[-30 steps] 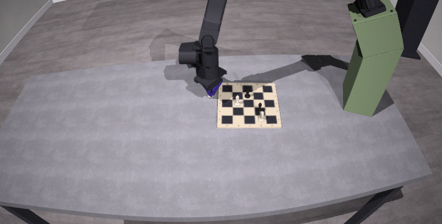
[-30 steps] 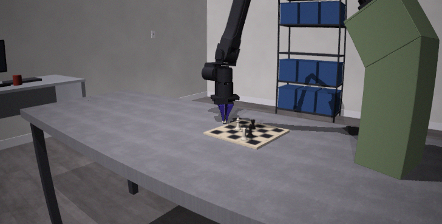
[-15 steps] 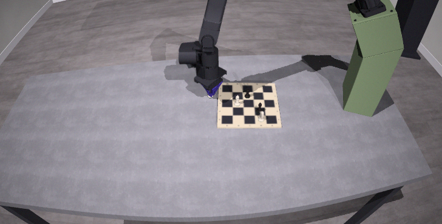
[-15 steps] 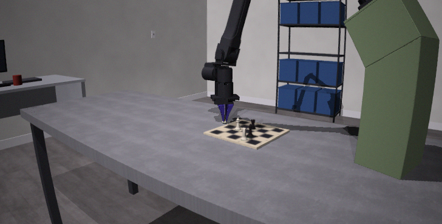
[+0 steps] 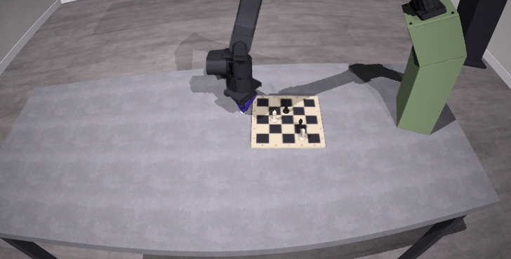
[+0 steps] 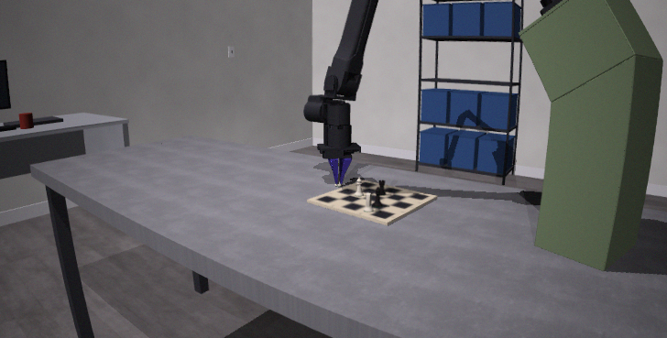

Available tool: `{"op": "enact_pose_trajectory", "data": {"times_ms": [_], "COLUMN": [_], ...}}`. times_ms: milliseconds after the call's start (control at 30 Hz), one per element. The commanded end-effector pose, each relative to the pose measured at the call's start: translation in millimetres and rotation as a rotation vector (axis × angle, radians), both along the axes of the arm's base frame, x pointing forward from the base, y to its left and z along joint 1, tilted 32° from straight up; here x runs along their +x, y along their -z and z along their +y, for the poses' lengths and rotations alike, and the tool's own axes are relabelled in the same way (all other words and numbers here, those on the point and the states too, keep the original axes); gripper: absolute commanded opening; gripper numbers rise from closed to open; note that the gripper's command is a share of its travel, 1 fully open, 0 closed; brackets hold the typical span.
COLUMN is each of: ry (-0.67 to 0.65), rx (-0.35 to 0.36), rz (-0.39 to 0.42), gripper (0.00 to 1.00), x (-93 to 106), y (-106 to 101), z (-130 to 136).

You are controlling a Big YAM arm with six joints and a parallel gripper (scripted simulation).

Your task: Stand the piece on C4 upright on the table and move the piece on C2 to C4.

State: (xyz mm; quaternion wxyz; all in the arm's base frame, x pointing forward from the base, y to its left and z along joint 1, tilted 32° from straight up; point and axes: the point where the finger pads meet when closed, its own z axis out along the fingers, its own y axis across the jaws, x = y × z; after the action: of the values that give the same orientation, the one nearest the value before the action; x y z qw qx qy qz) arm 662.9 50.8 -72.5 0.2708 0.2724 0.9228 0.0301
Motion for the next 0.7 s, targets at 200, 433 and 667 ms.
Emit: {"op": "enact_pose_trajectory", "data": {"times_ms": [200,433,667], "ry": [-0.002,-0.002,-0.002], "rx": [0.0,0.0,0.0], "rz": [-0.038,-0.038,-0.038], "gripper": [0.0,0.0,0.0], "x": [15.7,15.7,15.7], "y": [-17.9,-17.9,-17.9], "z": [-3.5,-3.5,-3.5]}}
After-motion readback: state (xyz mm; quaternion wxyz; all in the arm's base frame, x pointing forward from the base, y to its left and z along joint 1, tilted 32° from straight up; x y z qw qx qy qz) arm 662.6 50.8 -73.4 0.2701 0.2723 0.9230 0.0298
